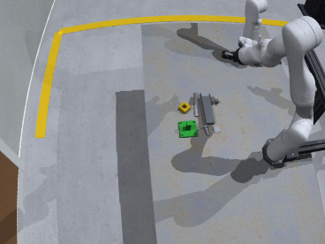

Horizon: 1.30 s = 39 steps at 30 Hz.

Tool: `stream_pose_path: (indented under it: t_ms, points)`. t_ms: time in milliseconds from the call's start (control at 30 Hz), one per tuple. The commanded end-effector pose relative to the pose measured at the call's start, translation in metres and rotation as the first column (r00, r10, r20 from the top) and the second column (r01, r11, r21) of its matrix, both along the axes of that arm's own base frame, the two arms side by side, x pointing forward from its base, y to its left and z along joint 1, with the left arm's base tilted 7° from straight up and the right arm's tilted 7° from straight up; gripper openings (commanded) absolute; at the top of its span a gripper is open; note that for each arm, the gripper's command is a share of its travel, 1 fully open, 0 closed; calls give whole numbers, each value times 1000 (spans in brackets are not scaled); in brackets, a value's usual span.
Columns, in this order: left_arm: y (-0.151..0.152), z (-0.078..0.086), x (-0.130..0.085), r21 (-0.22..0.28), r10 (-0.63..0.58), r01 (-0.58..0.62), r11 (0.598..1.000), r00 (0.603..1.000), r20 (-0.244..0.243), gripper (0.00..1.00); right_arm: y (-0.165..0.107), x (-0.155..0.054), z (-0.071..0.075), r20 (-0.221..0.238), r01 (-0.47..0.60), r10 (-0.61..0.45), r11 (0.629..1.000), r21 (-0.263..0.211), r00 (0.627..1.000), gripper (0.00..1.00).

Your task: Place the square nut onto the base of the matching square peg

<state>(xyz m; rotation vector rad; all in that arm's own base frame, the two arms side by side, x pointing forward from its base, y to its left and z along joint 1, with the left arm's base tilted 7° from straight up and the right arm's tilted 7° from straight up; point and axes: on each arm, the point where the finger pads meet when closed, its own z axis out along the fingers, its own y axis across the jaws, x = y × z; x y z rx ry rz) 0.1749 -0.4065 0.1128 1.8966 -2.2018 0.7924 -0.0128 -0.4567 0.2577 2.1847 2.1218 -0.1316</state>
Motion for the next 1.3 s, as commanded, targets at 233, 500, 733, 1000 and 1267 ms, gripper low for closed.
stream_pose_path:
  t_ms: [233,500,733,1000,1267]
  points:
    - [-6,-1,0,3,-43,43,999,999,6,607,0,0,1,0,0,0,1000,-2,1000,1000]
    - [-16,-5,0,14,-128,128,992,992,18,607,0,0,1,0,0,0,1000,-2,1000,1000]
    - [-25,-9,0,26,-204,203,979,979,28,607,0,0,1,0,0,0,1000,-2,1000,1000]
    - [-39,-18,2,55,-358,356,933,932,52,607,0,0,1,0,0,0,1000,-2,1000,1000]
    - [-49,-29,7,94,-515,509,856,854,75,607,0,0,1,0,0,0,1000,-2,1000,1000]
